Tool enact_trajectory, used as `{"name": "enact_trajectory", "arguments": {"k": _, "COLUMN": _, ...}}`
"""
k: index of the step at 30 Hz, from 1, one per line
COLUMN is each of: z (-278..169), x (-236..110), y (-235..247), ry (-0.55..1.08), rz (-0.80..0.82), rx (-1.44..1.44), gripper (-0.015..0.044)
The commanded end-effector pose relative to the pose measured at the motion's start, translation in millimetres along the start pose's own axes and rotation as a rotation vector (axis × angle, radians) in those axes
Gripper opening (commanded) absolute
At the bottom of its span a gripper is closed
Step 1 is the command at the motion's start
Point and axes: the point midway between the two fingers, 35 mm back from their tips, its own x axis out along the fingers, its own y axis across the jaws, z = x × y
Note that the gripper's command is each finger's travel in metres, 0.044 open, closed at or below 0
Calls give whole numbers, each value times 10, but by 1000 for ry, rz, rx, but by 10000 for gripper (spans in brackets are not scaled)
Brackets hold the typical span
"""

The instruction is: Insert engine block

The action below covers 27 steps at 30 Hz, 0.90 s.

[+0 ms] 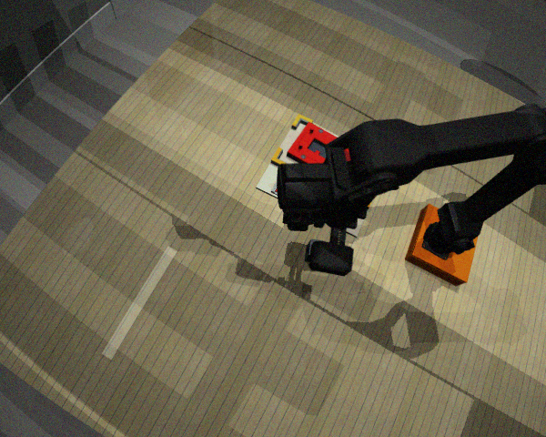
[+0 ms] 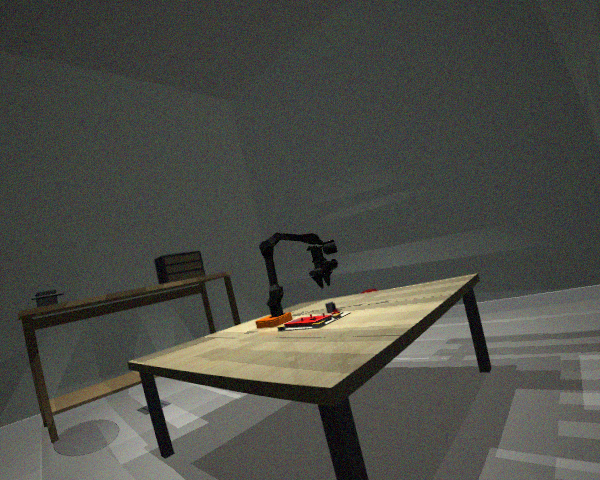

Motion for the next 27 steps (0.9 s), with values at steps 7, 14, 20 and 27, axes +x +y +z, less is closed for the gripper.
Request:
{"name": "enact_trajectory", "arguments": {"k": 7, "z": -37, "x": 495, "y": 22, "ry": 9, "rz": 6, "rx": -12, "gripper": 440}}
{"name": "enact_trajectory", "arguments": {"k": 14, "z": -56, "x": 647, "y": 35, "ry": 9, "rz": 6, "rx": -12, "gripper": 440}}
{"name": "enact_trajectory", "arguments": {"k": 20, "z": -51, "x": 734, "y": 38, "ry": 9, "rz": 6, "rx": -12, "gripper": 440}}
{"name": "enact_trajectory", "arguments": {"k": 27, "z": -49, "x": 848, "y": 40, "ry": 9, "rz": 6, "rx": -12, "gripper": 440}}
